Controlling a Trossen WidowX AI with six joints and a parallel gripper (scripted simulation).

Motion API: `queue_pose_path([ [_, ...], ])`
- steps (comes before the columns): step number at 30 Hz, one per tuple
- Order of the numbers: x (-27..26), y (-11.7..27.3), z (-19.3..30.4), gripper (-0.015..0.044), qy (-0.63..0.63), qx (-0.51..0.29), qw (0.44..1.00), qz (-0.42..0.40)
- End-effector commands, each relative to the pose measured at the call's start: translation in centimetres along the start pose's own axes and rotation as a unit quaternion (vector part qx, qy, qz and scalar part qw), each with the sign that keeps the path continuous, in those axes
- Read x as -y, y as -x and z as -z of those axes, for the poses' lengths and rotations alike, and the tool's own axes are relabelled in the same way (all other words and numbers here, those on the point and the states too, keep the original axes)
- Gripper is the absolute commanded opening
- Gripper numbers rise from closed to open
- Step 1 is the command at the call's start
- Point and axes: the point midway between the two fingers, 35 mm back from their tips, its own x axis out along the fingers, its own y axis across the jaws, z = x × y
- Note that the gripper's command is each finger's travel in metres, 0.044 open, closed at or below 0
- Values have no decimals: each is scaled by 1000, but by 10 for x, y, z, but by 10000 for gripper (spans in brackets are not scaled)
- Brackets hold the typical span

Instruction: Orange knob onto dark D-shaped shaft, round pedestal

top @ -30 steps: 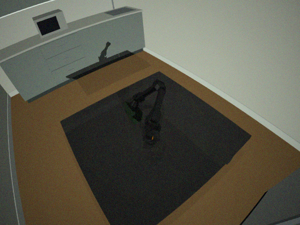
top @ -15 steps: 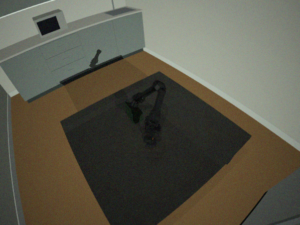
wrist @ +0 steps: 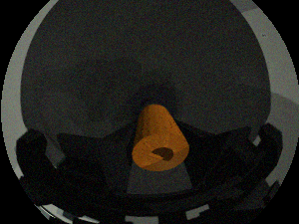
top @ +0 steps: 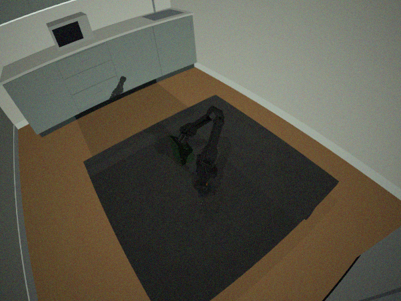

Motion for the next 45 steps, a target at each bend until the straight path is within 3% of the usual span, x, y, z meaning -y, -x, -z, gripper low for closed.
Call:
queue_pose_path([
  [1, -1, 4, -1, 0, 2, 0, 1000, 2],
  [9, 0, 5, -1, 0, 107, 0, 994, 2],
  [40, -1, 4, -1, 0, 107, 0, 994, 2],
  [45, -1, 5, -1, 0, 168, 0, 986, 2],
])
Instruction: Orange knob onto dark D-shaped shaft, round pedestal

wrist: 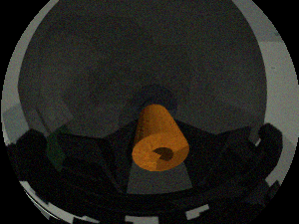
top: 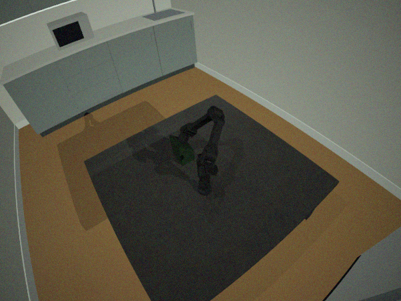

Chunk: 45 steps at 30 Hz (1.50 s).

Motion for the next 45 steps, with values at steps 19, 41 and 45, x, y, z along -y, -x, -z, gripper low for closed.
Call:
queue_pose_path([
  [19, 2, -3, 1, 0, 78, 0, 997, 2],
  [41, 1, 3, 0, 0, 162, 0, 987, 2],
  [45, 2, 2, 0, 0, 182, -1, 983, 2],
])
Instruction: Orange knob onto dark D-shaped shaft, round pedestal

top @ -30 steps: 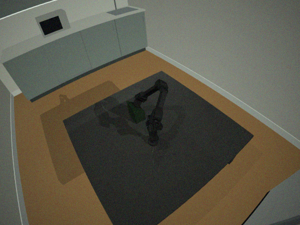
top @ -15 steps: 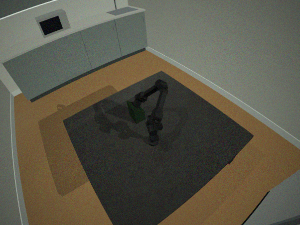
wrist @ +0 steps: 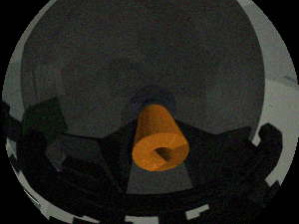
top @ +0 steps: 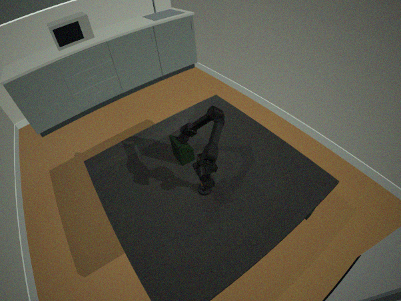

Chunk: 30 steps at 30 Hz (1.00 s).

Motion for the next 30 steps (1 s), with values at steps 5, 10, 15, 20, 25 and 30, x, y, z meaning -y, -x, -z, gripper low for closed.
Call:
queue_pose_path([
  [5, 2, -1, 3, 0, 22, -1, 1000, 2],
  [10, 2, -3, 3, 0, 22, -1, 1000, 2],
  [15, 1, -4, 2, 0, 22, -1, 1000, 2],
  [20, 1, -4, 2, 0, 26, -1, 1000, 2],
  [25, 1, -4, 2, 0, 29, -1, 1000, 2],
  [30, 1, -4, 2, 0, 29, -1, 1000, 2],
])
